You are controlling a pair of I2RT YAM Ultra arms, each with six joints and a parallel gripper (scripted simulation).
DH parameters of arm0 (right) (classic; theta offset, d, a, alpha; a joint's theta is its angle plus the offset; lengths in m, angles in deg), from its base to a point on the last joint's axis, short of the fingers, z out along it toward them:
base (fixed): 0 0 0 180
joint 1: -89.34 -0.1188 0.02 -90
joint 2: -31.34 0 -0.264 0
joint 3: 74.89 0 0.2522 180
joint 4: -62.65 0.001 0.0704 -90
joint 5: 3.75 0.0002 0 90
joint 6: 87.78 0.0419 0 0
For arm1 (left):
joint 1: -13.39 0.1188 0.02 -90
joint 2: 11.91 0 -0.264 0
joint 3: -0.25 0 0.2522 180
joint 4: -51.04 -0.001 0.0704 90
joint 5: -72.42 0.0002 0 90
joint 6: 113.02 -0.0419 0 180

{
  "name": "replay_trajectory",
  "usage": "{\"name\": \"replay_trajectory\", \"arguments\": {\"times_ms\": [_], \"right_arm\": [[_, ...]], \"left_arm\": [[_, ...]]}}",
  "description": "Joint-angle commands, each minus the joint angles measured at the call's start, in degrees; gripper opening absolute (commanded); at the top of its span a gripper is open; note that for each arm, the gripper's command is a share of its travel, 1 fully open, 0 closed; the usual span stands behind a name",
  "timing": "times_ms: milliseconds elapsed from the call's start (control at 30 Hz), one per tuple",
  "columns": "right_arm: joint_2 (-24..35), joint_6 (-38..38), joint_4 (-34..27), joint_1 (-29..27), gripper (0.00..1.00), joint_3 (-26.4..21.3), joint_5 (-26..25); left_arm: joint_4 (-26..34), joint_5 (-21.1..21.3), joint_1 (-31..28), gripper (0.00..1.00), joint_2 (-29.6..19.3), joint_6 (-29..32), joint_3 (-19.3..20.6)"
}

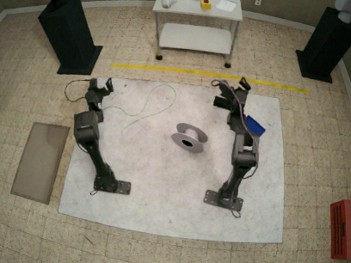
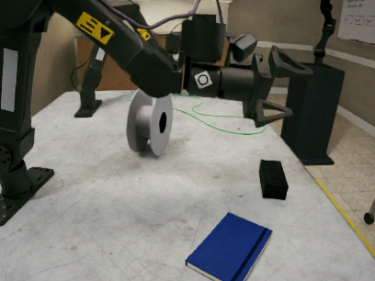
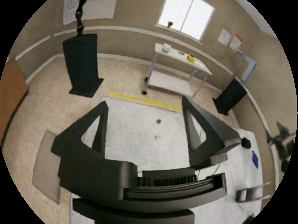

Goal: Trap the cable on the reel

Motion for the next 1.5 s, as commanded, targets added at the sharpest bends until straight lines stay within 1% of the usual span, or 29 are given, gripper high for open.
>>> {"name": "replay_trajectory", "arguments": {"times_ms": [0,300,433,467,800,867,1133,1367,1433,1467], "right_arm": [[0.7,0.2,-0.6,0.0,1.0,-0.2,0.0],[1.1,0.5,0.1,0.0,1.0,0.2,0.0],[2.3,0.8,0.8,0.0,1.0,1.7,-0.1],[2.4,0.9,0.9,0.0,1.0,2.1,-0.2],[3.6,2.9,4.2,0.0,1.0,3.4,-0.7],[3.6,2.9,4.2,0.0,1.0,3.4,-0.7],[6.2,6.2,9.5,0.0,1.0,6.5,-1.0],[9.4,10.3,16.1,0.0,1.0,10.3,-1.3],[9.4,10.3,16.1,0.0,1.0,10.3,-1.3],[9.8,11.0,17.6,0.0,1.0,11.3,-1.3]], "left_arm": [[-0.7,0.0,0.0,1.0,0.3,0.0,0.0],[-0.8,-0.1,0.0,1.0,-0.1,-0.1,-0.6],[-1.2,-0.4,0.0,1.0,-1.6,-0.4,-2.1],[-1.3,-0.5,0.0,1.0,-2.0,-0.5,-1.6],[-5.1,-1.1,0.0,1.0,-3.6,-1.0,-3.8],[-5.1,-1.1,0.0,1.0,-3.6,-1.0,-3.8],[-11.3,-2.0,0.0,1.0,-6.5,-1.9,-7.3],[-19.1,-3.1,0.0,1.0,-10.2,-3.1,-11.8],[-19.1,-3.1,0.0,1.0,-10.2,-3.1,-11.8],[-20.8,-3.3,0.0,1.0,-10.8,-3.3,-12.8]]}}
